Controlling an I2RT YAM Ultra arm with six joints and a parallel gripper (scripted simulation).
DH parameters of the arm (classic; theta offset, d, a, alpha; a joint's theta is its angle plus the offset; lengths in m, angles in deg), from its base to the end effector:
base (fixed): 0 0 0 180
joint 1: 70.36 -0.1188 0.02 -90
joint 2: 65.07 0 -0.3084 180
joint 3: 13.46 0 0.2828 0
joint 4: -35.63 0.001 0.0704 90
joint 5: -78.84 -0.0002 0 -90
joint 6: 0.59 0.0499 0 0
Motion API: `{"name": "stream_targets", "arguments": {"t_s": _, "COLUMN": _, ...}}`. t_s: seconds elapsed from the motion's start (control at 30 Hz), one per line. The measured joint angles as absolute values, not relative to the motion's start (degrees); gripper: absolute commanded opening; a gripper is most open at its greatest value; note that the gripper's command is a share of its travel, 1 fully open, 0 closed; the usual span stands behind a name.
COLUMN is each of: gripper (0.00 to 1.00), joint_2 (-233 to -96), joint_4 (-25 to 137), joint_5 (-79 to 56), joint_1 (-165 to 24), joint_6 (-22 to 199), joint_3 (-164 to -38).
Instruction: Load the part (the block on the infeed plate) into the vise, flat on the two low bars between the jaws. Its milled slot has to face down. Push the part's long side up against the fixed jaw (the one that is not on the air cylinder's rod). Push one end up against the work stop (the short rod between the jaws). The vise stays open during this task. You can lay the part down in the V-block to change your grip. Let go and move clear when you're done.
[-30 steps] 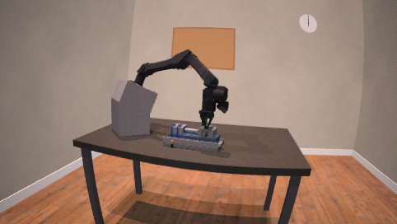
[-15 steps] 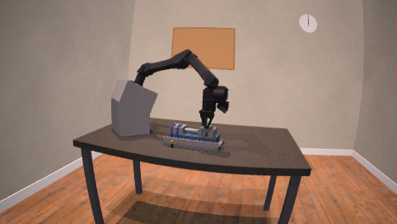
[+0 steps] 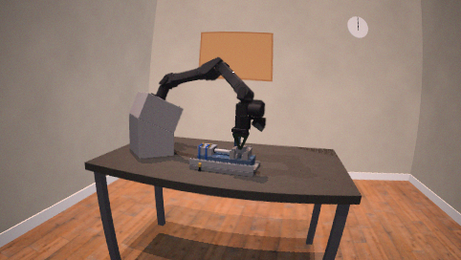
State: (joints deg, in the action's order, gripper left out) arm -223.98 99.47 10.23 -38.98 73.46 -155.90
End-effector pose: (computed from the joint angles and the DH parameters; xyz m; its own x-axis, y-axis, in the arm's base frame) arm 0.5209 -0.2952 0.0344 -0.9280 0.2663 -0.2606 0.1845 0.9361 0.2994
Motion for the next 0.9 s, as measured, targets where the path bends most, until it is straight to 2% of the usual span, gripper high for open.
{"name": "stream_targets", "arguments": {"t_s": 0.9, "gripper": 0.0, "joint_2": -223.6, "joint_4": 99.3, "joint_5": 10.1, "joint_1": -39.0, "joint_6": 73.6, "joint_3": -155.3}}
